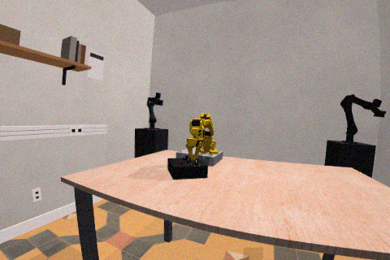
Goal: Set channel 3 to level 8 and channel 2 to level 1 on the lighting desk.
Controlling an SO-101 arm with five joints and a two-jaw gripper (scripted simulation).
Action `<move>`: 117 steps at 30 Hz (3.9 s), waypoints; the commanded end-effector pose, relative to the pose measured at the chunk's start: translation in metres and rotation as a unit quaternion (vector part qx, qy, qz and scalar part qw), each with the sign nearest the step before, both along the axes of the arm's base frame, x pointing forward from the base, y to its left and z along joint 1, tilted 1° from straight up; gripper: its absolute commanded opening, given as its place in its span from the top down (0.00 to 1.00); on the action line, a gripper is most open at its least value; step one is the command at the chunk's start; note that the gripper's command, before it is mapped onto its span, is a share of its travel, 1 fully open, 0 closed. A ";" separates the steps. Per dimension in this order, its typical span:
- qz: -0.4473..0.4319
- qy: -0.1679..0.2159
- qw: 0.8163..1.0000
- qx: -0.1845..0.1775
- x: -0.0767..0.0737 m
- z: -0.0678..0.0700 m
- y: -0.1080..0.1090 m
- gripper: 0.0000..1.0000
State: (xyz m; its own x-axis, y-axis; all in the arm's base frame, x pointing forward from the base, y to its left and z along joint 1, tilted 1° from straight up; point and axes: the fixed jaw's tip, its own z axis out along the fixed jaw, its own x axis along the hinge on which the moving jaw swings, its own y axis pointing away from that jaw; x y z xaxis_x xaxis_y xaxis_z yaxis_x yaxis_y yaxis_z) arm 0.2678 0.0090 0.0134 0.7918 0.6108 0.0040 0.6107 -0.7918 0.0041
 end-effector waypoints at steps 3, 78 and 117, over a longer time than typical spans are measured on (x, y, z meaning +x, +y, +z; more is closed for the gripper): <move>-0.001 0.009 1.000 0.000 -0.002 0.002 0.002 1.00; -0.001 -0.026 1.000 0.002 0.000 0.040 0.001 1.00; -0.001 0.008 1.000 0.000 -0.053 0.043 -0.002 1.00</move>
State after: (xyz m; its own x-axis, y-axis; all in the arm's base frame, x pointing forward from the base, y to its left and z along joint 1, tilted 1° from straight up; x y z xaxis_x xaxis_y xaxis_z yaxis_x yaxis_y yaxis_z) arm 0.2177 0.0061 0.0552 0.7916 0.6107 -0.0192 0.6106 -0.7918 -0.0117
